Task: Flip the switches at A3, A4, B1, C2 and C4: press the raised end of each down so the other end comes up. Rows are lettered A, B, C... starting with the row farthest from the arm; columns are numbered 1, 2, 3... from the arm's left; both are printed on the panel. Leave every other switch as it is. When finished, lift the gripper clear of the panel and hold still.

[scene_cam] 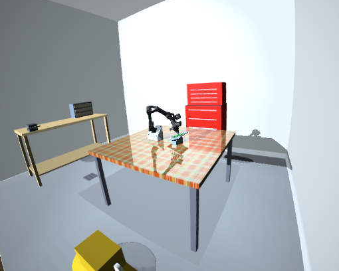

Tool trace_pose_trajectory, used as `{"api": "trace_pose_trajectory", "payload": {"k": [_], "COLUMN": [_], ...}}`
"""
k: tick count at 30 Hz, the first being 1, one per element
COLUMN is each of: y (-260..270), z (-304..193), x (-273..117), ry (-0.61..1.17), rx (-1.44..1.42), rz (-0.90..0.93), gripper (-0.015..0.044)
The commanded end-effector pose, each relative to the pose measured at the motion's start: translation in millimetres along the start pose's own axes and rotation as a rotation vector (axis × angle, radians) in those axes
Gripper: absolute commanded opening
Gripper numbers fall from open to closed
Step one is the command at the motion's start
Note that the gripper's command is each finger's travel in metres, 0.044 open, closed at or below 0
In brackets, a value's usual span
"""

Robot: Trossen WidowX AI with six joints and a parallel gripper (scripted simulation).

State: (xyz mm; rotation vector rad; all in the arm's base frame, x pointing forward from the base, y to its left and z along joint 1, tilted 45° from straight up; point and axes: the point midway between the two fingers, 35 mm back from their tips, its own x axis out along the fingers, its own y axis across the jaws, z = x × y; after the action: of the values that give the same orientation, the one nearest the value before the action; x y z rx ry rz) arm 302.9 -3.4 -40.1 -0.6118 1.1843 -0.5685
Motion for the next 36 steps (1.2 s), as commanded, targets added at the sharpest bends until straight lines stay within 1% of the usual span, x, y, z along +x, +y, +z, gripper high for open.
{"api": "trace_pose_trajectory", "payload": {"k": [1, 36], "y": [-0.6, -0.7], "z": [-1.0, -1.2], "x": [0.5, 4.6], "ry": [0.000, 0.000], "rx": [-0.007, -0.007], "rz": [-0.005, -0.006], "gripper": [0.0000, 0.0000]}}
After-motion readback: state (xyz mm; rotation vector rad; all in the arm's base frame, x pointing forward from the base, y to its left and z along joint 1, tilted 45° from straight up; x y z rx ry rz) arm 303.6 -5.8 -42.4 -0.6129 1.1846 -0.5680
